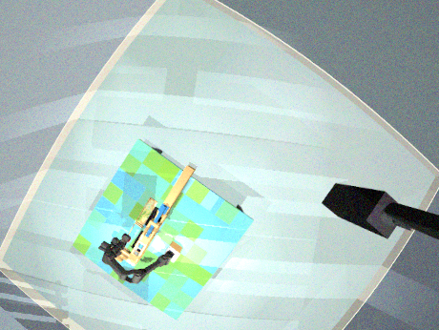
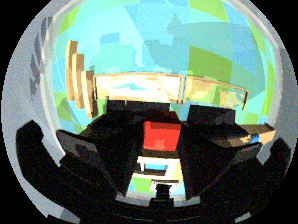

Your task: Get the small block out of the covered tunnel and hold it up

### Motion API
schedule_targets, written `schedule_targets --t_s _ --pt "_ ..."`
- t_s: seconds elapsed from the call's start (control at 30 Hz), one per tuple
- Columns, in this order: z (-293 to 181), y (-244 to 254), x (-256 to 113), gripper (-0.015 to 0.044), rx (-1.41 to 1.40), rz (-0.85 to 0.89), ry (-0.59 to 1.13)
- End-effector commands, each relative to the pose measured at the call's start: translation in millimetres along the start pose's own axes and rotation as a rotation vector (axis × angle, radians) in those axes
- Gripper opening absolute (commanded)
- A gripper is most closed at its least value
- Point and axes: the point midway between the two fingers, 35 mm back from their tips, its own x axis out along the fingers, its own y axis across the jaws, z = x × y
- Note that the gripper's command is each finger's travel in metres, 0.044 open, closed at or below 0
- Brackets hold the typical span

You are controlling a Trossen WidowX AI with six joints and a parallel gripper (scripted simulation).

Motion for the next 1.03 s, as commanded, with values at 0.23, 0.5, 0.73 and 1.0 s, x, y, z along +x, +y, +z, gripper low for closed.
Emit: schedule_targets --t_s 0.23,0.5,0.73,1.0 --pt "4 -20 -2 0.0000 -0.003 0.024 -0.325" --pt "0 -32 -7 0.0000 -0.007 0.023 -0.521" --pt "4 -32 -5 0.0000 -0.007 0.022 -0.522" --pt "4 -32 -5 0.0000 -0.007 0.022 -0.522"
